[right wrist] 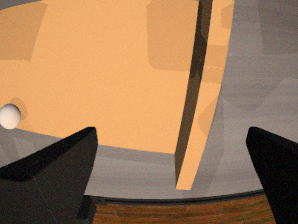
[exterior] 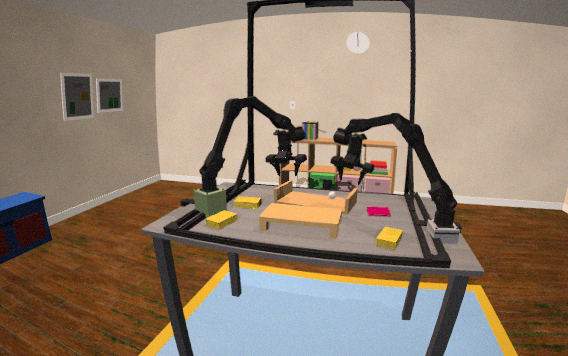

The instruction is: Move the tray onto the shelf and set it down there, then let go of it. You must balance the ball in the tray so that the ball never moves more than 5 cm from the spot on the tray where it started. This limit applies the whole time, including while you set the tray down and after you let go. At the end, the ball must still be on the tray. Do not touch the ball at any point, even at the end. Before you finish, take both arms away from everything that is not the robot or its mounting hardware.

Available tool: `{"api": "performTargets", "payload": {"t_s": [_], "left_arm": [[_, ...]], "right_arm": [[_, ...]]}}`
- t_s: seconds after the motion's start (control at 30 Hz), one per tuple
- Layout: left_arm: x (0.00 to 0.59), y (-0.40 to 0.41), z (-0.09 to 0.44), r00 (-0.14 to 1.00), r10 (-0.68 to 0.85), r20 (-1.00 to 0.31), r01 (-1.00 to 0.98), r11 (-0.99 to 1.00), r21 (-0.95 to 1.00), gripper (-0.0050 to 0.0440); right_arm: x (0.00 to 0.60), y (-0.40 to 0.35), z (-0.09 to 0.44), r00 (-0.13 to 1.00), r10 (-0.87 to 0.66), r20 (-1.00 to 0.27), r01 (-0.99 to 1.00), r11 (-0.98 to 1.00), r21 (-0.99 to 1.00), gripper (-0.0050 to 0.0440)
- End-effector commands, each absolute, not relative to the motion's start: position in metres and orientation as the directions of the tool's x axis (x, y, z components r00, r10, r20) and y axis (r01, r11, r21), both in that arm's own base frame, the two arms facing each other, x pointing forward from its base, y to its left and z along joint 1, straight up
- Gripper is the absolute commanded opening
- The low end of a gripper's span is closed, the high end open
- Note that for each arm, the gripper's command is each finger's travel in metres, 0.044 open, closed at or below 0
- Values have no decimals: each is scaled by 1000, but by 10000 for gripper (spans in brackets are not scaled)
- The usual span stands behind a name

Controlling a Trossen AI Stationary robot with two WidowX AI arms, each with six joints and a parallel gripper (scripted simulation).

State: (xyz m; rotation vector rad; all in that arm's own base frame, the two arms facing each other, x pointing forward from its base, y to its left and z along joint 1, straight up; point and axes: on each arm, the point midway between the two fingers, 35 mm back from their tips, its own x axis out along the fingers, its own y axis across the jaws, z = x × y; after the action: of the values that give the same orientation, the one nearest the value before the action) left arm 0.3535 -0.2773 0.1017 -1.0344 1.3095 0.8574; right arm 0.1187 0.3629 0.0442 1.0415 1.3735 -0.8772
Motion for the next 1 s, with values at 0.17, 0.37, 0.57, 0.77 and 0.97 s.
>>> {"api": "performTargets", "payload": {"t_s": [0.17, 0.37, 0.57, 0.77, 0.97], "left_arm": [[344, -290, 83, 1, -1, -1000, -965, 261, -1, 400], [344, -289, 82, 0, 0, -1000, -966, 260, 0, 400], [351, -267, 82, 0, 0, -1000, -966, 260, 0, 400], [360, -228, 82, 0, 0, -1000, -966, 260, 0, 400], [361, -227, 72, 0, 0, -1000, -966, 260, 0, 400]], "right_arm": [[94, 369, 29, 0, 2, -1000, 968, 251, 1, 400], [93, 370, 29, 0, 0, -1000, 968, 250, 0, 400], [88, 393, 29, 0, 0, -1000, 968, 250, 0, 400], [77, 430, 28, 0, 0, -1000, 968, 250, 0, 400], [77, 432, 18, 0, 0, -1000, 968, 250, 0, 400]]}}
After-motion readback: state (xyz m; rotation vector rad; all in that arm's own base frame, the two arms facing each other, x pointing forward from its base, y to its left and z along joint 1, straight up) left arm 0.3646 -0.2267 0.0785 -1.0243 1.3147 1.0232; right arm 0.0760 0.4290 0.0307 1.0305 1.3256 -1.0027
